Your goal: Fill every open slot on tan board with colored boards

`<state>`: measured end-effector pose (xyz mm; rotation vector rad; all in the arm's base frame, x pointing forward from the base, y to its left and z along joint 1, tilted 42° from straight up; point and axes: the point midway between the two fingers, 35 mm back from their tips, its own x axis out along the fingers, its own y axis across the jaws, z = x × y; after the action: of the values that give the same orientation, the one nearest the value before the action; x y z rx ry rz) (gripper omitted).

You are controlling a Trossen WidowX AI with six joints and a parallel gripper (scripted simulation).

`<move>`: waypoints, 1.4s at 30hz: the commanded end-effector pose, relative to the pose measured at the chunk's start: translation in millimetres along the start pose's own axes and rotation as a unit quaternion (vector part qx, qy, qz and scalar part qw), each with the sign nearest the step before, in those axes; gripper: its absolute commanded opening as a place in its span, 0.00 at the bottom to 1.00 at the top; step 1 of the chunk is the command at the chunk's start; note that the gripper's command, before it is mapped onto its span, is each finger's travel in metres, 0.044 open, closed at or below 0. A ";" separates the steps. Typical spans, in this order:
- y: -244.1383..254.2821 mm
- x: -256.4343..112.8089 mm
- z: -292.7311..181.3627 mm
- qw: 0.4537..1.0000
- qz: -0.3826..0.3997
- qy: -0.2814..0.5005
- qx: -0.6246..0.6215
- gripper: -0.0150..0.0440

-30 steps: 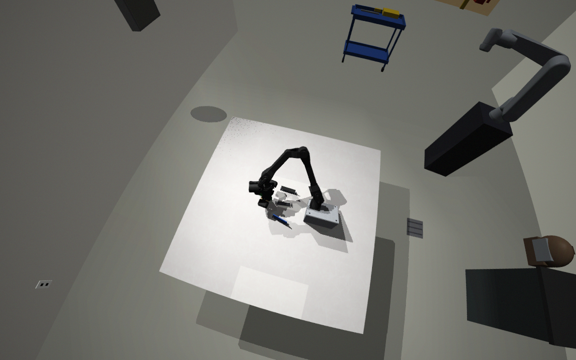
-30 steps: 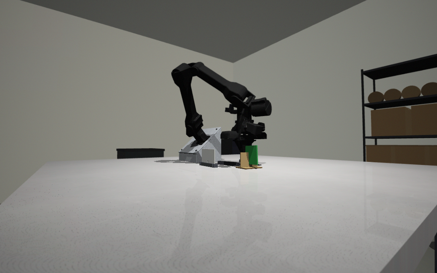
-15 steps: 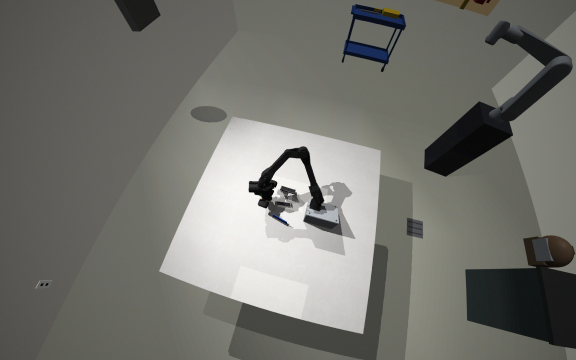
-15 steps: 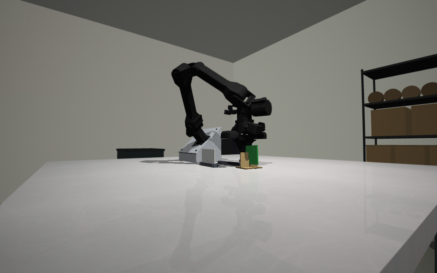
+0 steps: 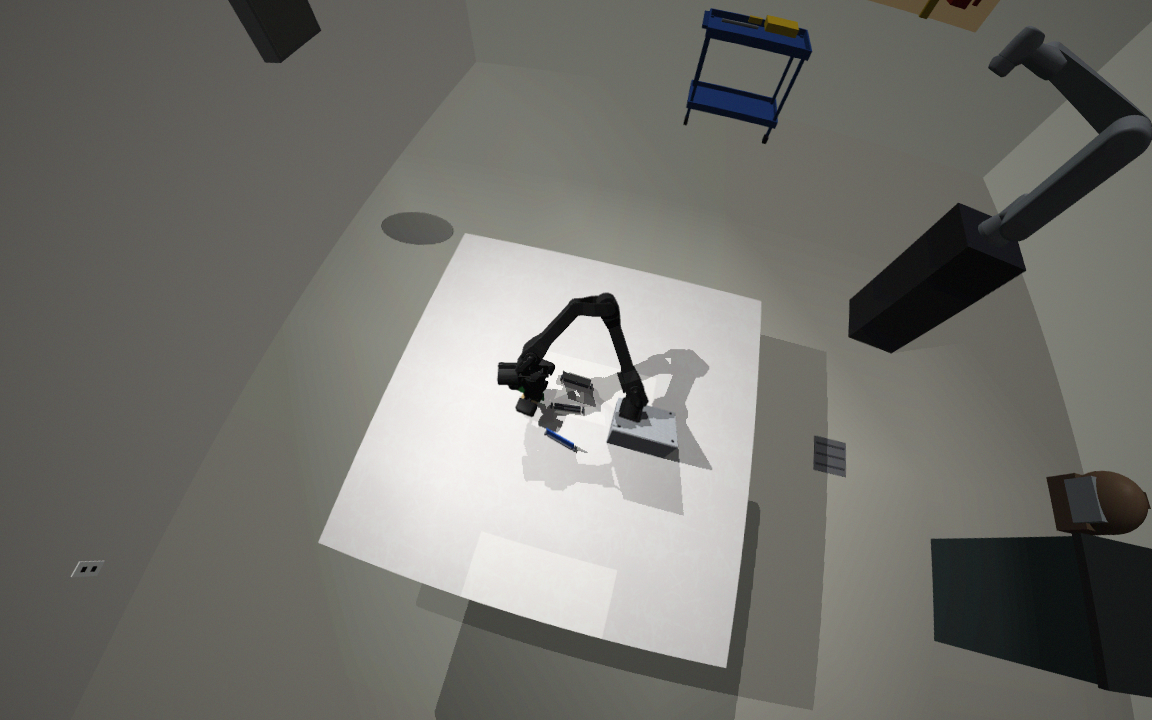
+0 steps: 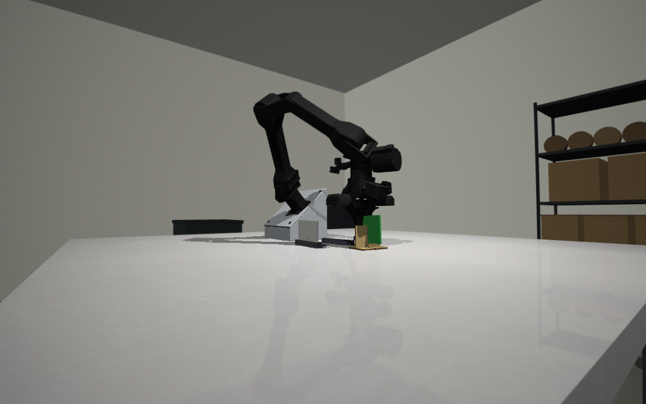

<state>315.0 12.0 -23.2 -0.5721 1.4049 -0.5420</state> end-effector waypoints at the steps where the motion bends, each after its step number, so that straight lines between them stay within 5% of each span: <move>1: -0.7 0.3 0.4 1.000 -0.001 0.000 0.003 0.25; 10: -0.3 0.3 0.0 1.000 0.000 0.000 0.001 0.25; 16: -0.3 0.3 0.0 1.000 0.000 0.000 0.001 0.52; 26: 0.0 -3.0 0.4 1.000 0.000 0.000 0.000 0.53; 32: 0.4 -81.8 0.1 1.000 0.001 0.000 -0.006 0.53; 42: 4.1 -81.9 0.3 1.000 0.001 0.000 -0.006 0.53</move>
<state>307.5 66.9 34.3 -0.5874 1.4105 -0.5321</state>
